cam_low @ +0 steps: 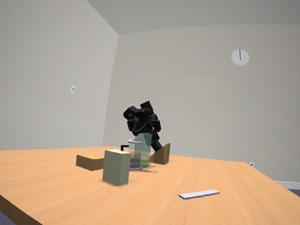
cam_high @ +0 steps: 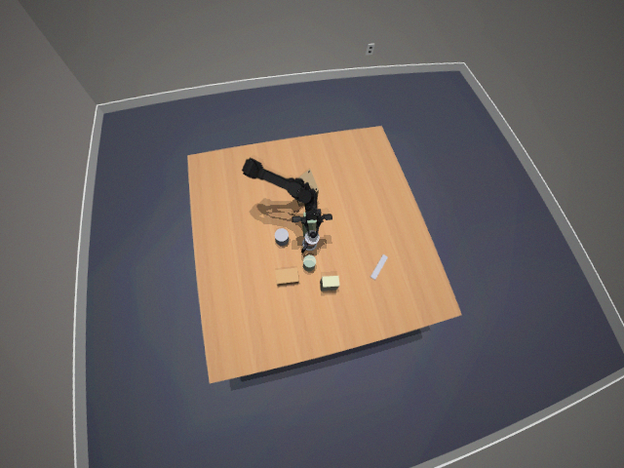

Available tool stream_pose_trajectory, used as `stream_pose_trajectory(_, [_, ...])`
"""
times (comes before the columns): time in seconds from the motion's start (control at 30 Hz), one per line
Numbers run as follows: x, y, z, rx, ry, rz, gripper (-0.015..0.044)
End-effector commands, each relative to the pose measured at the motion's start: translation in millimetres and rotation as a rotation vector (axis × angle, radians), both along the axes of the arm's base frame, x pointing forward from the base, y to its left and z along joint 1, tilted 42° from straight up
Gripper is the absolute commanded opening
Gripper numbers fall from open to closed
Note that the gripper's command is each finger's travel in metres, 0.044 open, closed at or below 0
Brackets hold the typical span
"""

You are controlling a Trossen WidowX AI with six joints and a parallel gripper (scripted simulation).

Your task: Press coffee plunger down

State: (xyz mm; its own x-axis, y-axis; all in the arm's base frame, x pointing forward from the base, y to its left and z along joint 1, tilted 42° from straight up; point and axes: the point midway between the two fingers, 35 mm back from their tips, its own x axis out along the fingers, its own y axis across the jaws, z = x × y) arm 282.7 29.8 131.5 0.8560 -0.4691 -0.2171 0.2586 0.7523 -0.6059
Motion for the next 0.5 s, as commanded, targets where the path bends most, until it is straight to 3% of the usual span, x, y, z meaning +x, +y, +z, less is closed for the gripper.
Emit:
stream_pose_trajectory(0.0, [-1.9,-8.8,-11.1,-0.039,0.042,-0.017,0.0118])
stream_pose_trajectory(0.47, [1.9,-8.7,-11.0,-0.039,0.041,-0.018,0.0118])
